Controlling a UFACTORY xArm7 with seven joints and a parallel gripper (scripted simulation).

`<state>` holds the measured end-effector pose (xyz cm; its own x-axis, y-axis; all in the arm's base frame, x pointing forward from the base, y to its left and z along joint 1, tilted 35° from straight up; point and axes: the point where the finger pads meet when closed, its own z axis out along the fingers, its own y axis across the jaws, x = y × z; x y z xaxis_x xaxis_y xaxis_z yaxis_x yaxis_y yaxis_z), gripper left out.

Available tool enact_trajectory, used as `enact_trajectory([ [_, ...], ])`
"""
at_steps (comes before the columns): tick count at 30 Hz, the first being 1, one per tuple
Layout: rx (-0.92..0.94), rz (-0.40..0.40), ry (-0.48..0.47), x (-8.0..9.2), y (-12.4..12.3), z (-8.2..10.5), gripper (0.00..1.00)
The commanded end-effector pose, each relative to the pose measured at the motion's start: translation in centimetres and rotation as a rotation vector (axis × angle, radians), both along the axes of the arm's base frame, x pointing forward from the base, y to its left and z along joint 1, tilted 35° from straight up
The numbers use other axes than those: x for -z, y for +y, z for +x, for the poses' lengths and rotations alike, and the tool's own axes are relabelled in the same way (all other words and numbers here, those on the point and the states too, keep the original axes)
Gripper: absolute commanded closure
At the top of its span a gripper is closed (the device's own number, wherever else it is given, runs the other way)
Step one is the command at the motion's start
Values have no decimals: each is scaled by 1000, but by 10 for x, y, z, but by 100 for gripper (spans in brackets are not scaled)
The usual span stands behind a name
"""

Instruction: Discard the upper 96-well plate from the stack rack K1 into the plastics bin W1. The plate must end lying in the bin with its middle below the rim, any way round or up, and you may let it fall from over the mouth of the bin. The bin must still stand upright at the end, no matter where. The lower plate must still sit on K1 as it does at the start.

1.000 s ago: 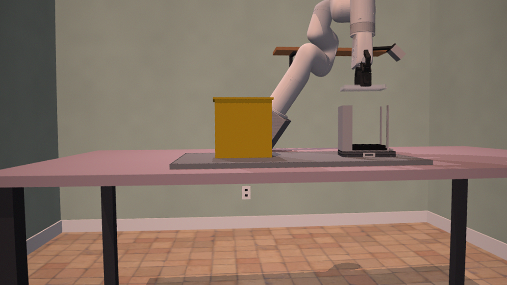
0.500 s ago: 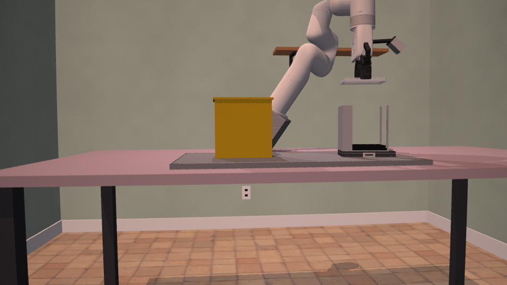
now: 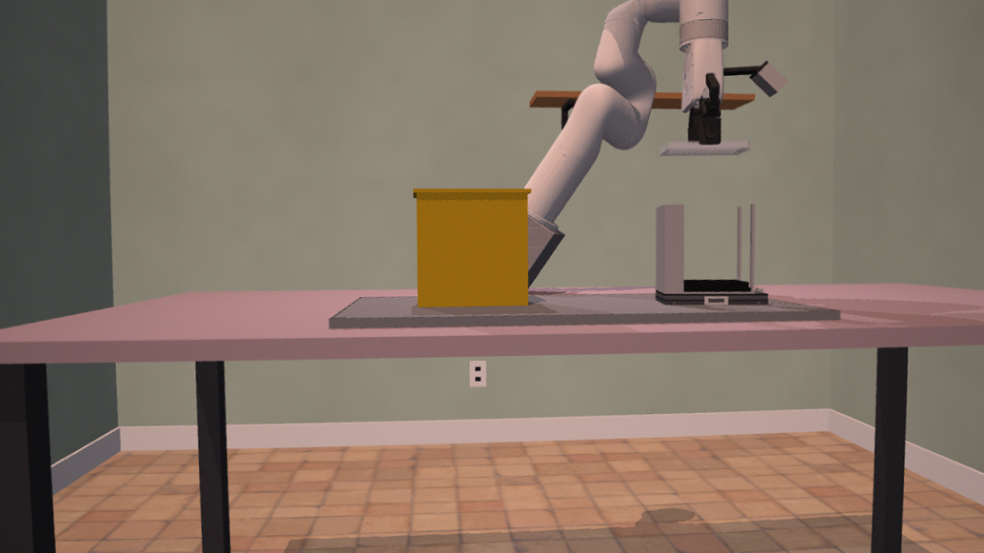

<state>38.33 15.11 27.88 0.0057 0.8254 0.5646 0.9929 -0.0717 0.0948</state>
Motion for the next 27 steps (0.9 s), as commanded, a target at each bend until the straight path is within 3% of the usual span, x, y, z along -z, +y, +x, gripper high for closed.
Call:
enact_trajectory([
  [1, 2, 2, -4, -2, -1, 1, 100],
  [4, 2, 2, -4, -2, -1, 1, 100],
  [10, -152, -21, -109, 10, -17, 2, 100],
  [27, -152, -22, -109, 40, -57, 4, 100],
])
